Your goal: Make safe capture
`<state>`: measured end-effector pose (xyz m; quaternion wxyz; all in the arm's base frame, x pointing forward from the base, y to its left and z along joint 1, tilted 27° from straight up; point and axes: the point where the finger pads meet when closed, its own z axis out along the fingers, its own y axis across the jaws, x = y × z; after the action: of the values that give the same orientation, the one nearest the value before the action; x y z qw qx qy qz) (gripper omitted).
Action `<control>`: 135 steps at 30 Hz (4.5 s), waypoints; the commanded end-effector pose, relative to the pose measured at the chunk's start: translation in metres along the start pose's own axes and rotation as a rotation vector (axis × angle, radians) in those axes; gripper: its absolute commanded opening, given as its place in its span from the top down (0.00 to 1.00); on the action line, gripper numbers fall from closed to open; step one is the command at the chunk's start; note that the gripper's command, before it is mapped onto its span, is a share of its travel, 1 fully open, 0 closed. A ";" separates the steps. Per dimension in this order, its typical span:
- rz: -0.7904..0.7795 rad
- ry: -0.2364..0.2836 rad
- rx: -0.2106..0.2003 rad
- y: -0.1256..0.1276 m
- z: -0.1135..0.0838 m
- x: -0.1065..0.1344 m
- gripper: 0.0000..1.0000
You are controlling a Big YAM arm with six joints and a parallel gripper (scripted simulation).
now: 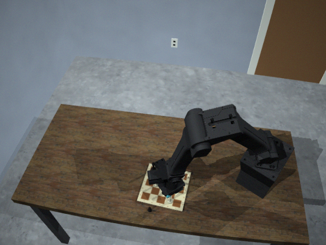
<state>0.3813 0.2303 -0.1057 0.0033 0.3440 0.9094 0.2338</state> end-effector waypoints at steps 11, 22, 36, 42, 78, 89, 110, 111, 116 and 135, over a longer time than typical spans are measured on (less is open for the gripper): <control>-0.010 -0.011 -0.029 0.015 -0.004 0.001 0.59; -0.013 -0.015 -0.039 0.020 -0.008 0.004 0.59; -0.009 -0.014 -0.034 0.018 -0.007 0.005 0.59; -0.009 -0.014 -0.034 0.018 -0.007 0.005 0.59; -0.004 -0.005 -0.014 0.011 0.014 0.006 0.59; -0.003 -0.004 -0.011 0.009 0.038 0.007 0.59; -0.001 -0.009 -0.019 0.012 0.037 0.005 0.59; -0.001 -0.009 -0.019 0.012 0.037 0.005 0.59; -0.001 -0.009 -0.019 0.012 0.037 0.005 0.59; -0.001 -0.009 -0.019 0.012 0.037 0.005 1.00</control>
<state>0.3863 0.2518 -0.1387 0.0039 0.3433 0.9095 0.2343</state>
